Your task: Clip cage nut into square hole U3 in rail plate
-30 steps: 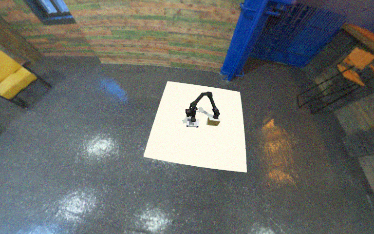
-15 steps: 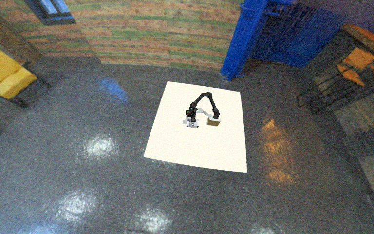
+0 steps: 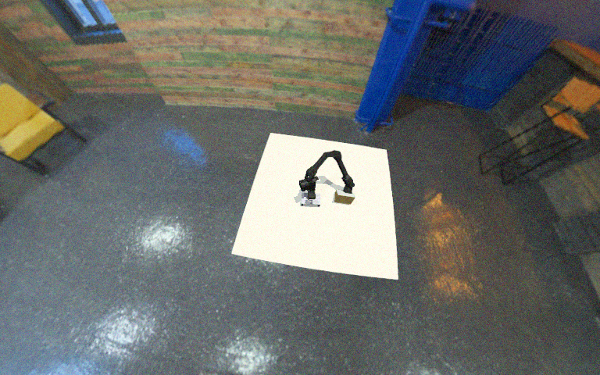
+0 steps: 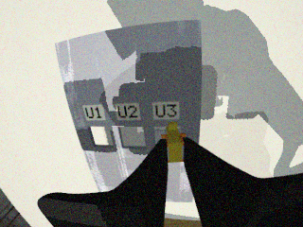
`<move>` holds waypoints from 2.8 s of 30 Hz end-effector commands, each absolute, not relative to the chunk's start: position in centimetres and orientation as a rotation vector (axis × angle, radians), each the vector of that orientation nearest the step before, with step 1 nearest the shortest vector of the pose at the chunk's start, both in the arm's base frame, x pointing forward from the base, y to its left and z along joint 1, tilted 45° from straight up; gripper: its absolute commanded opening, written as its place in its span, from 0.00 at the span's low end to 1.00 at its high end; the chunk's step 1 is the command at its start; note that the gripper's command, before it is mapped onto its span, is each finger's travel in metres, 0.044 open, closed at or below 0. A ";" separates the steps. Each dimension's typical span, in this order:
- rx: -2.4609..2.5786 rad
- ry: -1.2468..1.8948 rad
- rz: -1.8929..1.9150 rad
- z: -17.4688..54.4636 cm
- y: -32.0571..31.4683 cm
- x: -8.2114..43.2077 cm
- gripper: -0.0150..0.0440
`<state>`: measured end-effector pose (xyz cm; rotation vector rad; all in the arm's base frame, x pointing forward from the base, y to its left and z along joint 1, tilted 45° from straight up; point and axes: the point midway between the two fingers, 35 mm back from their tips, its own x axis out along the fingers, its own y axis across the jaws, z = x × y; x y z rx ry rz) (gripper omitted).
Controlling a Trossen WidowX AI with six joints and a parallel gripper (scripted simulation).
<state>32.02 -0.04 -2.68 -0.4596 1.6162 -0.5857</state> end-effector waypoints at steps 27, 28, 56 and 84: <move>-0.442 1.614 -0.571 -2.5 -0.2 32.1 0.30; -0.441 1.614 -0.570 -2.5 -0.2 32.1 0.30; -0.479 1.607 -0.606 -2.8 0.0 32.1 0.30; -0.527 1.598 -0.652 -2.9 0.1 32.1 0.30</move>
